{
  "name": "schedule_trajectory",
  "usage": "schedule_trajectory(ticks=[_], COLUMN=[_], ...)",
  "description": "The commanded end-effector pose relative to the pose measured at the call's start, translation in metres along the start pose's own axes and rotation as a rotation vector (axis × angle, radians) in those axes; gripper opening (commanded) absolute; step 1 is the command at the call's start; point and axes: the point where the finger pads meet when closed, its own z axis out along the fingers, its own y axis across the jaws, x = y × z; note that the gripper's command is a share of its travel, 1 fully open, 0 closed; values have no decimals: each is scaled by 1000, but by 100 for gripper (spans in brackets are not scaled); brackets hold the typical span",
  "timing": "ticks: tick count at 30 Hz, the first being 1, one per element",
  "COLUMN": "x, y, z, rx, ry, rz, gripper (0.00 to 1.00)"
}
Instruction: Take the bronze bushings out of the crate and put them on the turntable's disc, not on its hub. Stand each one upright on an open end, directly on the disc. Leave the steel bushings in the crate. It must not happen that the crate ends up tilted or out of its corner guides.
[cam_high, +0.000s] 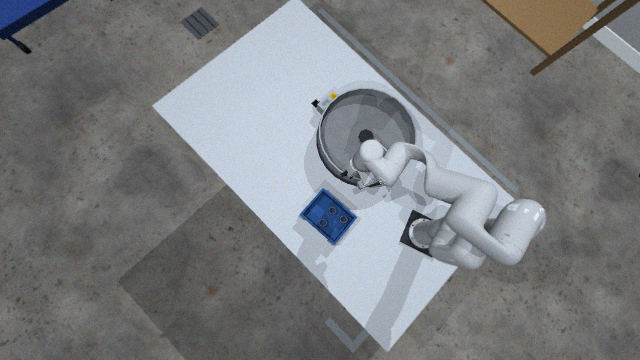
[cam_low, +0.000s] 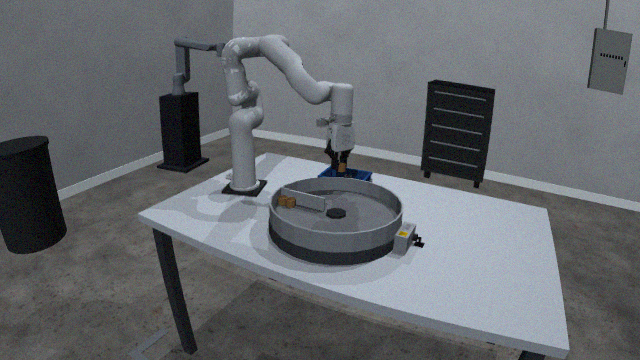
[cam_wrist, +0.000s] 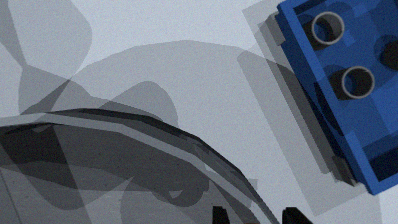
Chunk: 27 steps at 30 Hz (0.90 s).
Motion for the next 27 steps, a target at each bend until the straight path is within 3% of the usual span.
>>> schedule_trajectory(ticks=[1, 16, 18, 27], x=[-11, -74, -74, -98], y=[-20, -169, -169, -227], z=[-2, -1, -1, -1], rx=[-8, -8, -8, -8], ry=[-2, -2, -2, -2], rz=[-3, -3, -3, -3], gripper=[0, 0, 0, 0])
